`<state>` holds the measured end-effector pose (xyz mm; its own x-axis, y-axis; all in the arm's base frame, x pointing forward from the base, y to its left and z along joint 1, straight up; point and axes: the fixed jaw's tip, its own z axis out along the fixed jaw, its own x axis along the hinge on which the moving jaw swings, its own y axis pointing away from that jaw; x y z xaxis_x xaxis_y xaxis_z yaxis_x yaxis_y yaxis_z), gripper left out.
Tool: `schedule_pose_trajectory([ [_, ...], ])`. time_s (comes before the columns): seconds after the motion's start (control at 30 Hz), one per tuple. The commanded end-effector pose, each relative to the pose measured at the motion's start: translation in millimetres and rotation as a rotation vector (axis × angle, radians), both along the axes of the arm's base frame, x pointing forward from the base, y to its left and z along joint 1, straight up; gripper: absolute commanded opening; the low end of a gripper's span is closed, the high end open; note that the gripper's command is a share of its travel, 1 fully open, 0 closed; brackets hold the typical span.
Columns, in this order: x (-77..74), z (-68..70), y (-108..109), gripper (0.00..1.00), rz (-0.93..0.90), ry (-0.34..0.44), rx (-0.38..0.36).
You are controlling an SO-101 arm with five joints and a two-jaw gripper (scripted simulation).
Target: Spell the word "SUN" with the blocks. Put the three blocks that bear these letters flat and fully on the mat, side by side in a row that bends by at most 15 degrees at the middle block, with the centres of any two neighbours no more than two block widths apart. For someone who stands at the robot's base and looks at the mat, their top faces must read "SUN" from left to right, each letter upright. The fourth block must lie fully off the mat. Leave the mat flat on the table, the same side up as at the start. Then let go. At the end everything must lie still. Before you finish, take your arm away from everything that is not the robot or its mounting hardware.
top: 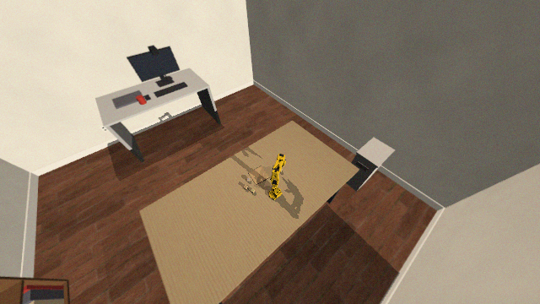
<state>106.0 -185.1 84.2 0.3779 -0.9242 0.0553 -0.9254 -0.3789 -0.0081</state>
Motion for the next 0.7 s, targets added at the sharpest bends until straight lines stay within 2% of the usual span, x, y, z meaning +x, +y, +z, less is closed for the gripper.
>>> schedule_pose_trajectory([
  [0.0, 2.8, 28.9, -6.2, 0.33, 0.000, -0.082, -0.131],
  [0.13, 2.5, 51.5, -5.6, 0.32, 0.000, -0.145, -0.233],
  [0.2, 2.5, 51.5, -5.6, 0.32, 0.000, -0.145, -0.233],
  [0.43, -1.0, 86.7, -0.1, 0.32, 0.000, -0.245, -0.394],
  [0.53, -2.2, 94.5, 2.0, 0.32, 0.000, -0.267, -0.430],
  [0.67, -2.8, 97.6, 2.9, 0.32, 0.000, -0.276, -0.445],
])
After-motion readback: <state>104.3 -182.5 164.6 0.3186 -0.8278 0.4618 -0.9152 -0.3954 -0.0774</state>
